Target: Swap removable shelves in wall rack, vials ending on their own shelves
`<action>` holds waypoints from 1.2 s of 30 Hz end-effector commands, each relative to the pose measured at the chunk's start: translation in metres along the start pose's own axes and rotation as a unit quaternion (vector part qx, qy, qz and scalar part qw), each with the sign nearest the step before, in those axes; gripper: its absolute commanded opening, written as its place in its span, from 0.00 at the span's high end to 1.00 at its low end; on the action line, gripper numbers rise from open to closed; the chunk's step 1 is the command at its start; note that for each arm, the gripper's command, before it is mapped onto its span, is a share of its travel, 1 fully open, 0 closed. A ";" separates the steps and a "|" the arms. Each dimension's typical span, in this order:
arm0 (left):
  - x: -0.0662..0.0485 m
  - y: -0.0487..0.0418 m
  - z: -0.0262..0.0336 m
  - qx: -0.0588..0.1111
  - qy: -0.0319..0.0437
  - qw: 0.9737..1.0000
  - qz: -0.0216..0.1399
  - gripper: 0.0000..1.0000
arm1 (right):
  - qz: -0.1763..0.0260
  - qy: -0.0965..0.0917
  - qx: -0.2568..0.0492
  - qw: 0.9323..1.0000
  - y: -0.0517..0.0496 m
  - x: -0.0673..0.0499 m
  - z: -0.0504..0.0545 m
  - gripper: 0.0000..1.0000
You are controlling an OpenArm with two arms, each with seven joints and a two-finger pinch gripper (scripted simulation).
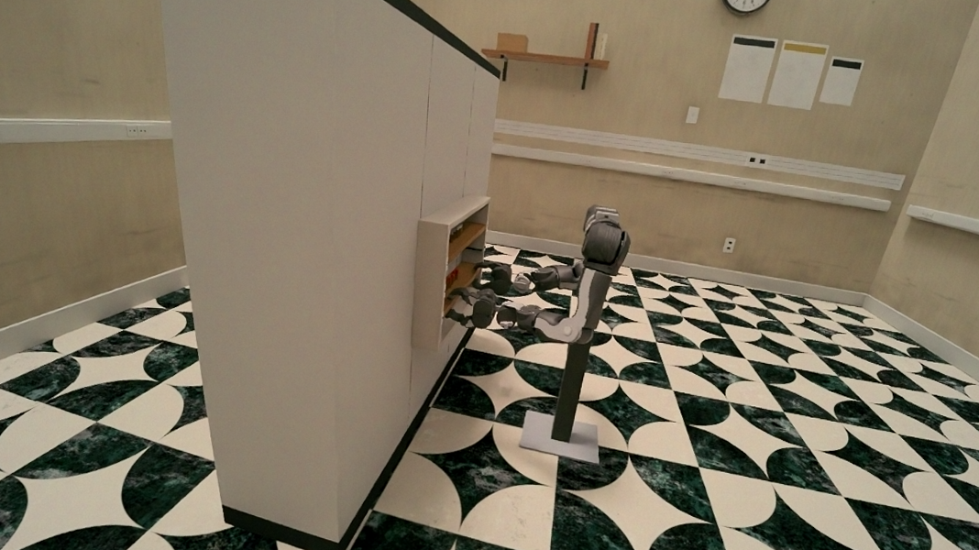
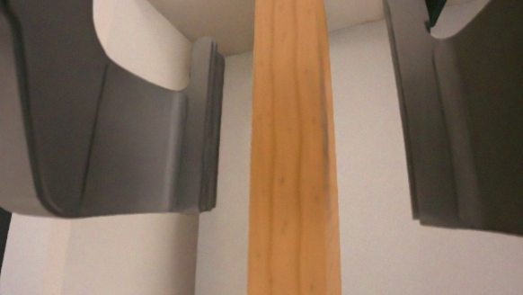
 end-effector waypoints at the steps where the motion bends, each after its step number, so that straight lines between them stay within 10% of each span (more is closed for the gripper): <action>1: 0.001 -0.0005 0.0008 -0.001 0.000 1.000 -0.001 0.67 | -0.006 -0.003 0.000 1.000 0.003 0.000 -0.002 0.67; 36: 0.039 -0.0006 0.0008 -0.001 0.000 1.000 -0.001 0.67 | -0.006 -0.003 0.000 1.000 0.003 0.038 -0.001 0.67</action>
Point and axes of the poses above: on each arm, the point where the finger pads meet when closed, its own x axis back along the fingers, its own y axis across the jaws, z = x × y, the point moved 6 cm from there along x, back along the fingers, and after that the axes turned 2 degrees about x, right-handed, at the moved point
